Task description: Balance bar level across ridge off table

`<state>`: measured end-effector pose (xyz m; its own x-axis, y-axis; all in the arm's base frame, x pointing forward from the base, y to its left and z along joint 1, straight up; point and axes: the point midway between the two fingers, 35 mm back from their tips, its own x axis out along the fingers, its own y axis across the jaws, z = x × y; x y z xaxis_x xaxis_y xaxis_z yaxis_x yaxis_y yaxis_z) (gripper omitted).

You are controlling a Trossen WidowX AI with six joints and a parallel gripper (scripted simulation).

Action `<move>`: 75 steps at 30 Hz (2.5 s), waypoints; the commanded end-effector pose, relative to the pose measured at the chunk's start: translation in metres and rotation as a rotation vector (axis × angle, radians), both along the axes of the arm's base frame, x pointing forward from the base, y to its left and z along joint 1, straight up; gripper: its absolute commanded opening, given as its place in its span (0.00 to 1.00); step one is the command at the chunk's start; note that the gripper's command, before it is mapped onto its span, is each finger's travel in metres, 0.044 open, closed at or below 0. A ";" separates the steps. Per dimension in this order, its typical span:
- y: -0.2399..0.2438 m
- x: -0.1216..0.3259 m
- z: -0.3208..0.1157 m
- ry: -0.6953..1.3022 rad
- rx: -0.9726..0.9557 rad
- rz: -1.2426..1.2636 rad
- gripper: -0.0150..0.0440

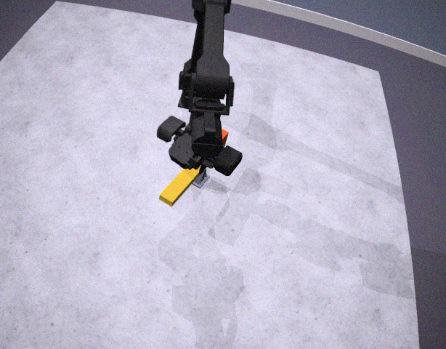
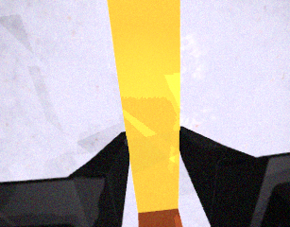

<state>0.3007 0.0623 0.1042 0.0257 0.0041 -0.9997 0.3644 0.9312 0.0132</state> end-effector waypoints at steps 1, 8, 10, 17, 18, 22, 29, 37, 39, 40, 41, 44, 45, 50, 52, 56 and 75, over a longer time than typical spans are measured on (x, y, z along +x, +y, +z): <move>0.000 0.000 0.000 0.001 0.001 0.000 0.25; 0.000 0.000 -0.001 0.001 0.001 0.000 0.25; 0.000 0.000 -0.001 0.001 0.001 0.000 0.25; 0.000 0.000 -0.001 0.001 0.001 0.000 0.25; 0.000 0.000 -0.002 0.001 0.001 0.000 0.25; 0.000 0.000 -0.002 0.001 0.001 0.000 0.25; 0.000 0.000 -0.002 0.001 0.001 0.000 0.25; 0.000 0.000 -0.003 0.001 0.001 0.000 0.25; 0.000 0.000 -0.003 0.001 0.001 0.000 0.25; 0.000 0.000 -0.003 0.001 0.001 0.000 0.25; 0.000 0.000 -0.003 0.001 0.001 0.000 0.25; 0.000 0.000 -0.004 0.001 0.001 0.000 0.25; 0.000 0.000 -0.004 0.001 0.001 0.000 0.25; 0.000 0.000 -0.004 0.001 0.001 0.000 0.25; 0.000 0.000 -0.004 0.001 0.001 0.000 0.25; 0.000 0.000 -0.005 0.001 0.001 0.000 0.25; 0.000 0.000 -0.006 0.001 0.001 0.000 0.25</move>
